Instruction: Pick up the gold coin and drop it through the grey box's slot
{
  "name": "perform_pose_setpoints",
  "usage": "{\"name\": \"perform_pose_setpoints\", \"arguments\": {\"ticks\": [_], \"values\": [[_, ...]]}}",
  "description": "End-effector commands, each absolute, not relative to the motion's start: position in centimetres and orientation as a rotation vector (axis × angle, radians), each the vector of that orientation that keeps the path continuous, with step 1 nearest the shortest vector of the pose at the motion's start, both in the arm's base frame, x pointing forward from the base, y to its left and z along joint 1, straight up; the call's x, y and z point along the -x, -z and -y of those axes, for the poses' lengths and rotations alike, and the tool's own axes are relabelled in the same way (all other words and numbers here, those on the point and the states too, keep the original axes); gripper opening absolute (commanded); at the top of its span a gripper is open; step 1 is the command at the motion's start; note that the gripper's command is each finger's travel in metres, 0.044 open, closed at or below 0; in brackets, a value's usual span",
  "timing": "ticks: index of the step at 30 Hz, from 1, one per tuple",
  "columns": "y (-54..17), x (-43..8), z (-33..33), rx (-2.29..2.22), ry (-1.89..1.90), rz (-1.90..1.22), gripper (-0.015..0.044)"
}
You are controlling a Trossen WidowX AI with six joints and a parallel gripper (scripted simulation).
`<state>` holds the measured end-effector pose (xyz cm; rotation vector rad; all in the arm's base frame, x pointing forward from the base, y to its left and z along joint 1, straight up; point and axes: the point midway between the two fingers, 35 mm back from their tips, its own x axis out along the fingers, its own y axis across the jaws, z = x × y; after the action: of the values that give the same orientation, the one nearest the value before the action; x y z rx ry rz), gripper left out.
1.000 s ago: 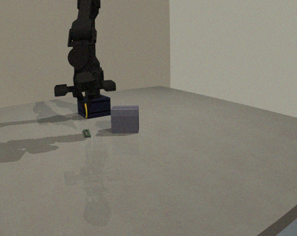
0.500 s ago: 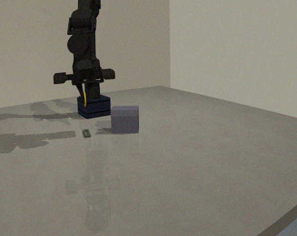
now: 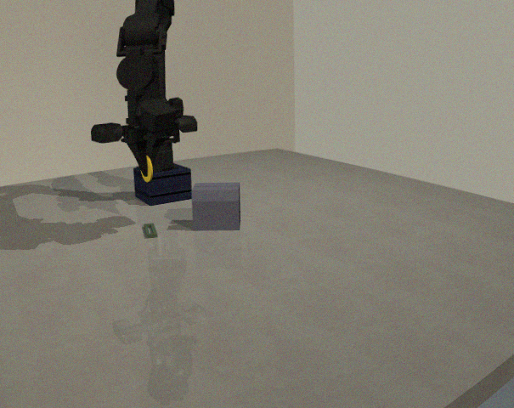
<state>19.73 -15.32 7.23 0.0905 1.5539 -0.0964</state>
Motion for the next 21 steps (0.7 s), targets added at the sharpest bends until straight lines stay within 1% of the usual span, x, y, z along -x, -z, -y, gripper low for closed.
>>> {"name": "perform_pose_setpoints", "arguments": {"ticks": [1,21], "values": [[-7.33,-19.68,15.34,0.033,-0.017,-1.558,0.0000],[-7.38,-19.48,15.11,0.572,-0.551,-1.488,0.0000]]}}
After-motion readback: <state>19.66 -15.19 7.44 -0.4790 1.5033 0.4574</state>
